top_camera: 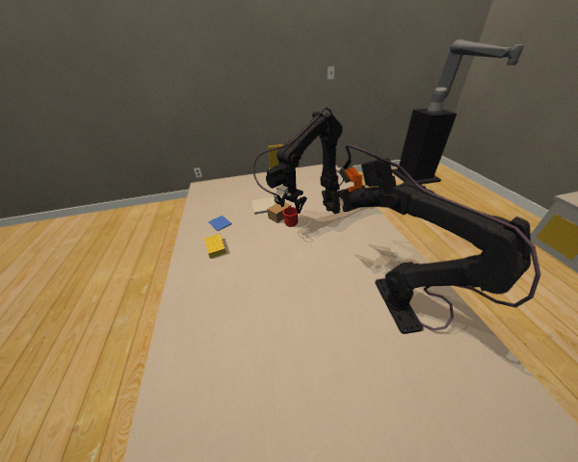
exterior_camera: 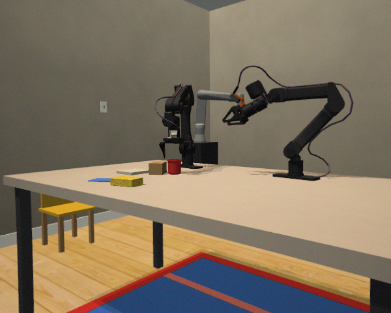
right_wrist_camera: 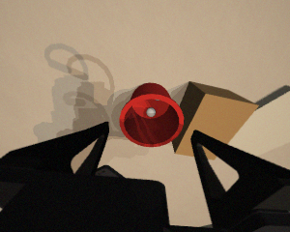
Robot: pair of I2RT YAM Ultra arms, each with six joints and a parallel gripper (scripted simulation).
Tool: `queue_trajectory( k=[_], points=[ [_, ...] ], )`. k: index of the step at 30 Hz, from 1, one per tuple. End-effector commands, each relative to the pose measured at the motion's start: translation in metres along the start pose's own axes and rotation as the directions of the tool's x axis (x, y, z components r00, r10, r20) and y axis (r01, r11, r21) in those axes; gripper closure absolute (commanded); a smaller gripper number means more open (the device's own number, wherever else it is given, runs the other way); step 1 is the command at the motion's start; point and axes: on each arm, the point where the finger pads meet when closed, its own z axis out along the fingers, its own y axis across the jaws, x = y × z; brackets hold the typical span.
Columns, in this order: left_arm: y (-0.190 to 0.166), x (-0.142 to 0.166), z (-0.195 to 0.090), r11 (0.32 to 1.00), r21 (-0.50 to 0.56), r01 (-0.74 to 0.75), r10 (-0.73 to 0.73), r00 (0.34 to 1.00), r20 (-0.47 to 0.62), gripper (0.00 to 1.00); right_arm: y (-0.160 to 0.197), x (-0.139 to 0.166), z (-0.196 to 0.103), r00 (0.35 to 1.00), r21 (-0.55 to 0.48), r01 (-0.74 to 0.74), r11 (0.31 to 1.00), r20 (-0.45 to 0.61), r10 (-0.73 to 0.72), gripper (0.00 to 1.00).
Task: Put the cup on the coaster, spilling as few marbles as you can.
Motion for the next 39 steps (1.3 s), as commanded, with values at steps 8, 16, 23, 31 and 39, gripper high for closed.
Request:
queue_trajectory(
  k=[8,16,23,31,39],
  points=[
    [0.001,-0.016,-0.007,1.000,-0.007,0.012,-0.011,0.998,0.062,0.00,0.000,-0.011,0.000,1.000,0.003,0.019,1.000,0.022,-0.019,0.00],
    [0.001,-0.016,-0.007,1.000,-0.007,0.012,-0.011,0.998,0.062,0.00,0.001,-0.007,0.014,1.000,0.001,0.019,1.000,0.011,-0.019,0.00],
    [0.001,-0.016,-0.007,1.000,-0.007,0.012,-0.011,0.998,0.062,0.00,0.001,-0.007,0.022,1.000,0.001,0.019,1.000,0.011,-0.019,0.00],
    [0.001,-0.016,-0.007,1.000,-0.007,0.012,-0.011,0.998,0.062,0.00,0.001,-0.010,0.020,1.000,0.003,0.019,1.000,0.022,-0.019,0.16],
    [0.001,-0.016,-0.007,1.000,-0.007,0.012,-0.011,0.998,0.062,0.00,0.000,-0.007,0.019,1.000,0.004,0.017,1.000,0.026,-0.018,0.22]
  ],
)
